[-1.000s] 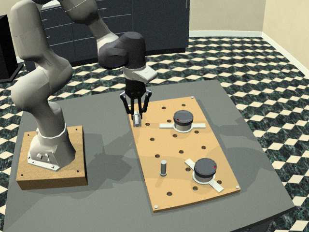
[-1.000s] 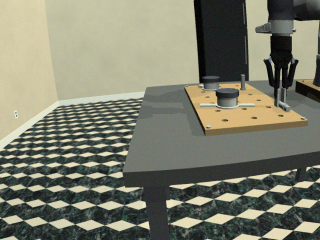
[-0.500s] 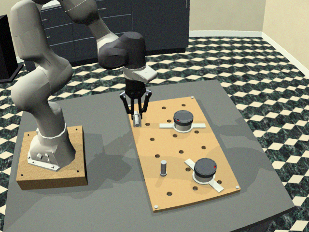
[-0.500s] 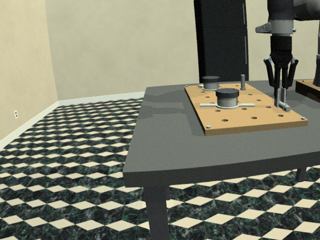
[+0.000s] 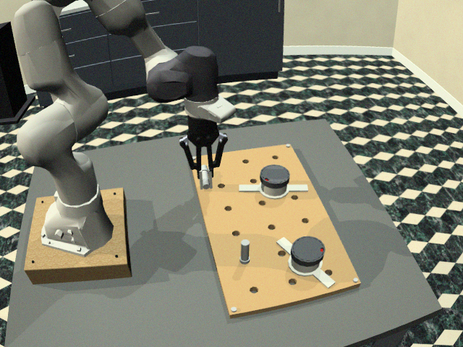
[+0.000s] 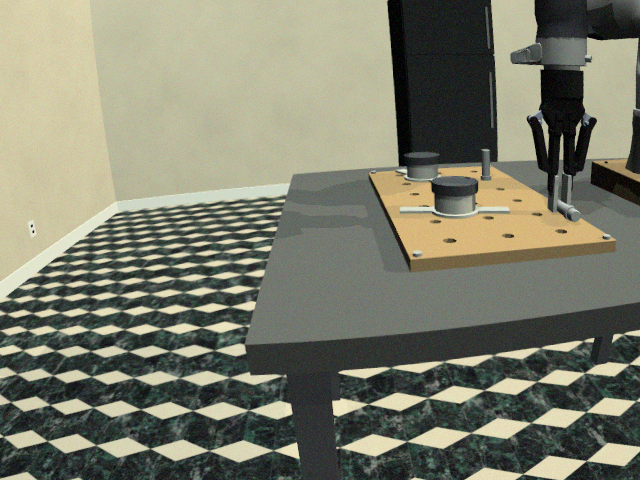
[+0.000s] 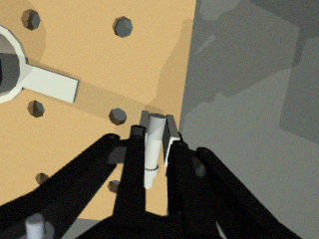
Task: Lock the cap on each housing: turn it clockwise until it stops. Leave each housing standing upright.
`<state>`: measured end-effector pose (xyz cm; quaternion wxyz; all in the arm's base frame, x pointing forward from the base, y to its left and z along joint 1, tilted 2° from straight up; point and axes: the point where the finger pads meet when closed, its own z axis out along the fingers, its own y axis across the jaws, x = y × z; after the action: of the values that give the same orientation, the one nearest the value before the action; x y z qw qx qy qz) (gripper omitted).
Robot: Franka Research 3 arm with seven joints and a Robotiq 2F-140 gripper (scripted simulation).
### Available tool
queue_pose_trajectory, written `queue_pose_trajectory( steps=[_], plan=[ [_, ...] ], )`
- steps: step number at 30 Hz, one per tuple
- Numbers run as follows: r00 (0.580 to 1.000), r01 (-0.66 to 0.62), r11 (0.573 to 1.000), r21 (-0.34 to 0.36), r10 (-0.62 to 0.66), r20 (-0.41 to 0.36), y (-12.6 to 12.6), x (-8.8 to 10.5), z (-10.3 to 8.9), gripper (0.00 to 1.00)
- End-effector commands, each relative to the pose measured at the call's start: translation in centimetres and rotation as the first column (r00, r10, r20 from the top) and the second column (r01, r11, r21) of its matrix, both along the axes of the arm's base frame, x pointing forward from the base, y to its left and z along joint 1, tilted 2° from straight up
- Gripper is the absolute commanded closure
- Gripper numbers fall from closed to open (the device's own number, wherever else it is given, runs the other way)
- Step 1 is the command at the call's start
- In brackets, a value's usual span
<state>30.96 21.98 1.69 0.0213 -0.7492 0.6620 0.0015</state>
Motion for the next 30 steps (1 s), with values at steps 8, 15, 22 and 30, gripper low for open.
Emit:
queue_pose_trajectory(
  steps=[8, 15, 22, 30],
  plan=[
    [1.000, -0.001, 1.000, 0.002, 0.001, -0.003, 0.0, -0.1, 0.7, 0.90],
    [1.000, -0.001, 1.000, 0.002, 0.001, -0.003, 0.0, -0.1, 1.3, 0.90],
    [1.000, -0.001, 1.000, 0.002, 0.001, -0.003, -0.1, -0.1, 2.1, 0.90],
    [1.000, -0.001, 1.000, 0.002, 0.001, -0.003, -0.1, -0.1, 3.5, 0.90]
  ],
)
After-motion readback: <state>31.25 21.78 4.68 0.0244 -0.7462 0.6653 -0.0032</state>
